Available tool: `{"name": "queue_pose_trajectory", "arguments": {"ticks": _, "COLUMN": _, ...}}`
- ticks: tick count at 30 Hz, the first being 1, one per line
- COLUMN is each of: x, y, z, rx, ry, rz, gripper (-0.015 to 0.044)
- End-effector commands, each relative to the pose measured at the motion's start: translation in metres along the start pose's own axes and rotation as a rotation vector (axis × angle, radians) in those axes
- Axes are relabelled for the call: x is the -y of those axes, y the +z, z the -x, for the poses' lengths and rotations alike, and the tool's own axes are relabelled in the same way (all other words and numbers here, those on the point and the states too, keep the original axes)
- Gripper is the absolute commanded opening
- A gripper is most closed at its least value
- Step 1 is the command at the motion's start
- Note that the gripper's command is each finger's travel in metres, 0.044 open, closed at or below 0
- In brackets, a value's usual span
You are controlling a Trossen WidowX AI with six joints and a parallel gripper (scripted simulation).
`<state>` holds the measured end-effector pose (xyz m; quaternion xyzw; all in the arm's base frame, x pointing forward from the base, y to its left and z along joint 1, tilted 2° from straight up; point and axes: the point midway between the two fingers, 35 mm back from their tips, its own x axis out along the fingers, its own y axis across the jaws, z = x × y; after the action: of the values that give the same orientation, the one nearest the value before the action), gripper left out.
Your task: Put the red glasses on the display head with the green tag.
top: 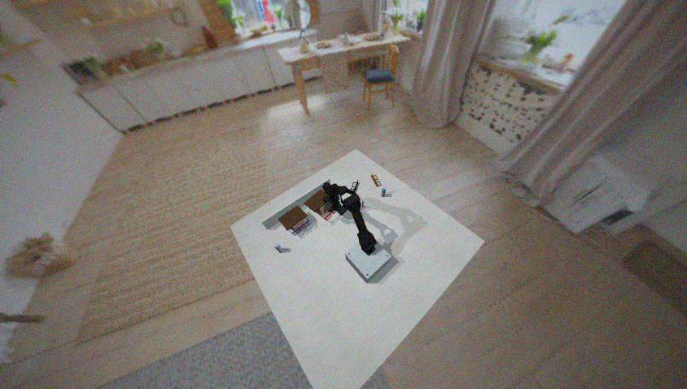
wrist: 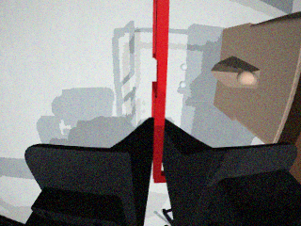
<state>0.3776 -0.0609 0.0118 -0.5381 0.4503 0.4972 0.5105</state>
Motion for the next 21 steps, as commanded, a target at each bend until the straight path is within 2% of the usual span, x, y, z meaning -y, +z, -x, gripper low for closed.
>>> {"name": "queue_pose_trajectory", "arguments": {"ticks": 1, "x": 0.007, "y": 0.0, "z": 0.0, "rx": -0.004, "ry": 0.0, "rz": -0.004, "gripper": 0.0}}
{"name": "queue_pose_trajectory", "arguments": {"ticks": 21, "x": 0.036, "y": -0.001, "z": -0.001, "rx": -0.004, "ry": -0.003, "rz": -0.004, "gripper": 0.0}}
